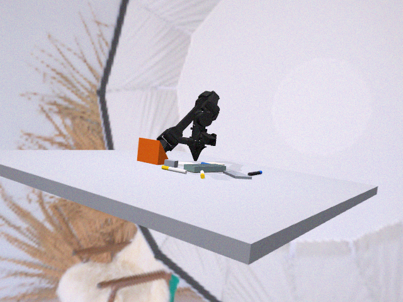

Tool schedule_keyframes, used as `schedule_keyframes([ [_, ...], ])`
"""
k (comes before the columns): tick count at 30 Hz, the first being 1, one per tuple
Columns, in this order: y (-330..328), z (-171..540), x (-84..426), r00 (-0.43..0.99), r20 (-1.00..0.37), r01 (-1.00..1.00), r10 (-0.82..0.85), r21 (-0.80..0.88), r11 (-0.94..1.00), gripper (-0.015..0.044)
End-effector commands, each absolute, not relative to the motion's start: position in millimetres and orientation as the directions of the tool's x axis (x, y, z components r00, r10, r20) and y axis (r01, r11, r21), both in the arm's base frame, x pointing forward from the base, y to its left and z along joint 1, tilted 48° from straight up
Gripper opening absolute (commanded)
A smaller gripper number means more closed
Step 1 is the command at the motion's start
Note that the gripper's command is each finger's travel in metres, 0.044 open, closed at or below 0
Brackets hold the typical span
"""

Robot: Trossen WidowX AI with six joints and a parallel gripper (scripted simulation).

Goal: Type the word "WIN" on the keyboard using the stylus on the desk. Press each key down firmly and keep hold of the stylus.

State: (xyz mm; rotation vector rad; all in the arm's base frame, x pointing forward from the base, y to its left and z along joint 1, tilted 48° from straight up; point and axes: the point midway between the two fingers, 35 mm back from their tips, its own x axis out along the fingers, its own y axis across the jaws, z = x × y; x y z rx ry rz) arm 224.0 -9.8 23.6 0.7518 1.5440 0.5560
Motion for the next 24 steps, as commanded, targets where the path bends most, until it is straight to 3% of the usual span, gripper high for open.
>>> schedule_keyframes([
  [1,-6,27,220,-0.017,-0.671,0.145,0.741,0.731,0.666,0.0000],
  [24,46,84,231,-0.018,-0.669,0.146,0.743,0.733,0.664,0.0000],
])
